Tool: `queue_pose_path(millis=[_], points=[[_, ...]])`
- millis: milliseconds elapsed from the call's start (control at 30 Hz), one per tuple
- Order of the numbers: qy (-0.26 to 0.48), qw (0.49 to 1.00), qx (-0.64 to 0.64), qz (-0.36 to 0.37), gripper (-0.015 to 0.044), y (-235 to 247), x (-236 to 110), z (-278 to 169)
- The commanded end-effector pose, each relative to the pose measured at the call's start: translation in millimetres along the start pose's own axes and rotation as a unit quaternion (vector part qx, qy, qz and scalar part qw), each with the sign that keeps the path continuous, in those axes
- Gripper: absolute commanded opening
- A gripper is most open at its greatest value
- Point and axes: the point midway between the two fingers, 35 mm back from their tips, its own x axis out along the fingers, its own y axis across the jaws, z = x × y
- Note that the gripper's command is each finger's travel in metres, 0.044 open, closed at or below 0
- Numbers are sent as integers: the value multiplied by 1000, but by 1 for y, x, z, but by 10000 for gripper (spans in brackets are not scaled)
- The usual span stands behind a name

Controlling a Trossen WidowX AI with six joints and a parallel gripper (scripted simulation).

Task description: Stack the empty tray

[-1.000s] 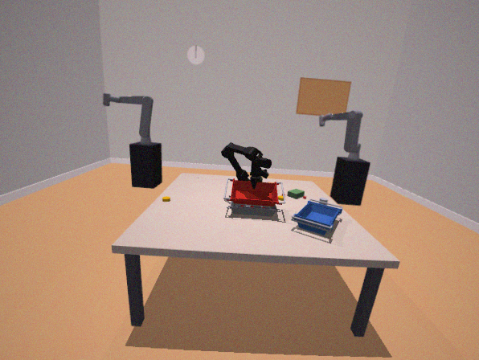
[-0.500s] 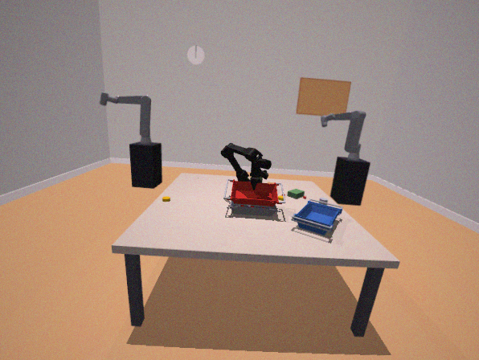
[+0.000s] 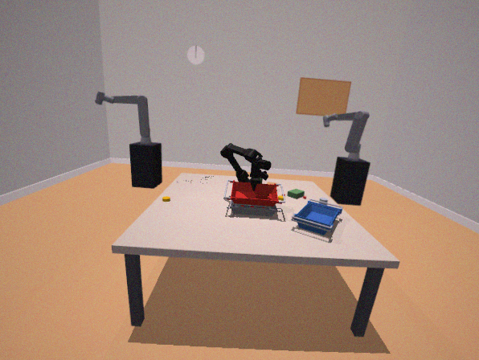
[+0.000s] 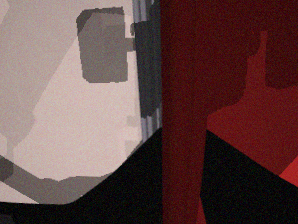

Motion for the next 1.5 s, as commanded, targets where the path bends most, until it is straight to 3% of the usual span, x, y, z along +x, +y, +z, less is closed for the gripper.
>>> queue_pose_path(millis=[0,1467], points=[[3,1000,-7,11,0,4,8,-2],[3,1000,-7,11,0,10,26,-3]])
